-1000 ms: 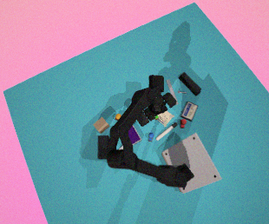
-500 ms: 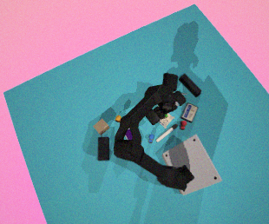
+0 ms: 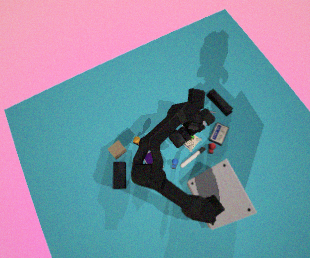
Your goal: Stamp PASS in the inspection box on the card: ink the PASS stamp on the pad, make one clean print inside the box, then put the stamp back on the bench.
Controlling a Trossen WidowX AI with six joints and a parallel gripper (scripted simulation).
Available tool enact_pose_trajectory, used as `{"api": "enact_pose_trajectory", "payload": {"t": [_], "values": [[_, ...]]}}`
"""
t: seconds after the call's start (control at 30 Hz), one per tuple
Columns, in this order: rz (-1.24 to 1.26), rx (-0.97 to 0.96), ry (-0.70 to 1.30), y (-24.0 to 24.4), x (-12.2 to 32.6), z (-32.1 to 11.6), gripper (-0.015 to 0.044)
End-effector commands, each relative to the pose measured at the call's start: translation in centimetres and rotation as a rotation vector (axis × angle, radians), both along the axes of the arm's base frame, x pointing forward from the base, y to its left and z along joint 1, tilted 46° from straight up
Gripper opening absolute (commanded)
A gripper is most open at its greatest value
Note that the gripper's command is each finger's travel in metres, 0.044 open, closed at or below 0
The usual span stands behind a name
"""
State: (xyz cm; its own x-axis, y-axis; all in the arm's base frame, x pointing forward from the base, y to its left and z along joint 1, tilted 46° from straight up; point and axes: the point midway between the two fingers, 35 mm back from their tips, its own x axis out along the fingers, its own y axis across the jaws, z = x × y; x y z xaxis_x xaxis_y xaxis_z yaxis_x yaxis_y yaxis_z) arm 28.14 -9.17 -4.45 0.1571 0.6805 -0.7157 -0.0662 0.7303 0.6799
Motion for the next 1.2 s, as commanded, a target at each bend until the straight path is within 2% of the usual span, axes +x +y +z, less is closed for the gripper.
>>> {"api": "enact_pose_trajectory", "payload": {"t": [0.0,1.17], "values": [[-0.003,0.005,0.006,0.4,-0.1,-0.3,0.0],[-0.007,0.004,0.003,2.0,0.4,-2.0,0.0]]}}
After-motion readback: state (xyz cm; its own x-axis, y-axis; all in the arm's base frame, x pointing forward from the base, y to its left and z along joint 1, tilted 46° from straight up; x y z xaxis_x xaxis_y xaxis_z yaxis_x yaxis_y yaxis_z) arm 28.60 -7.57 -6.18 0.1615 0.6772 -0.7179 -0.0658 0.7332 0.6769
